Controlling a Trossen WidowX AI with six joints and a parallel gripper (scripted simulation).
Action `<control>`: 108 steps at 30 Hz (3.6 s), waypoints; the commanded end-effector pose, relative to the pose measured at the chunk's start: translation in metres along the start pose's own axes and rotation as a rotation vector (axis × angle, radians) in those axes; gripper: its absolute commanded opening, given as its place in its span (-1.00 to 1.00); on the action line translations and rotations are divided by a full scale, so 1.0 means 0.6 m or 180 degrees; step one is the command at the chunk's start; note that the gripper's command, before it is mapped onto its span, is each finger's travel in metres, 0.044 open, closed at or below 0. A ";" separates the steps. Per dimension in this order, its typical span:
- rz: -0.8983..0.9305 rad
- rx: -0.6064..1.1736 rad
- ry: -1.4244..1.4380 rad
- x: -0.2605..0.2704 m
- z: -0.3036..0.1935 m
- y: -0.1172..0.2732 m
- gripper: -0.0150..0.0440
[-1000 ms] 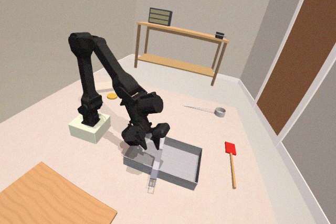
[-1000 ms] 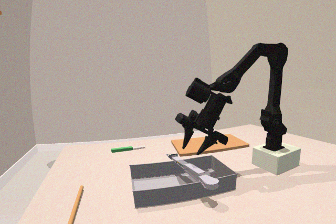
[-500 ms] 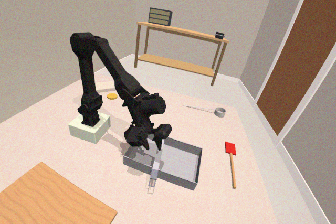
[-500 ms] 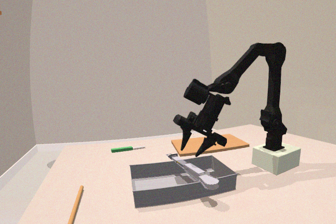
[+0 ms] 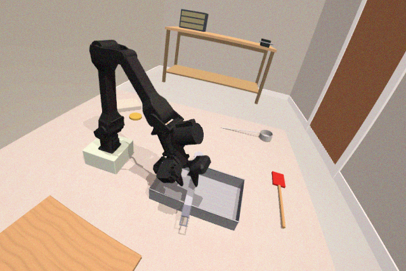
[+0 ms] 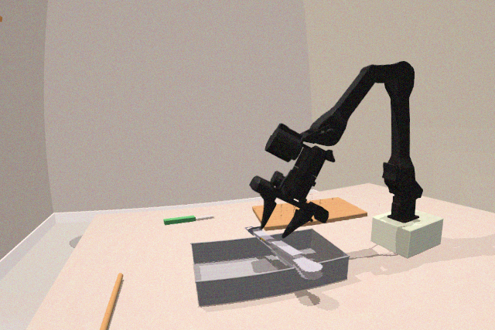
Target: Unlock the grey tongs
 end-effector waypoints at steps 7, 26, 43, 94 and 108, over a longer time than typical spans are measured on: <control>0.0011 -0.0014 -0.0012 0.003 0.001 -0.026 0.39; 0.0014 -0.0014 -0.0012 0.001 0.001 -0.078 0.39; 0.0004 0.0002 0.0000 -0.004 0.000 -0.092 -0.15; -0.0757 0.0182 0.0386 0.094 0.022 0.008 -1.00; -0.1400 0.0436 0.0720 0.119 0.030 0.002 -1.00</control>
Point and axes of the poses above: the point midway between the two fingers, 35 mm back from their tips, its own y axis back along the fingers, its own x axis across the jaws, z = x × y, the point moved 10 cm from there along y, back along the fingers, and after that the axes turned 11 degrees about y, right-handed, at the moved point
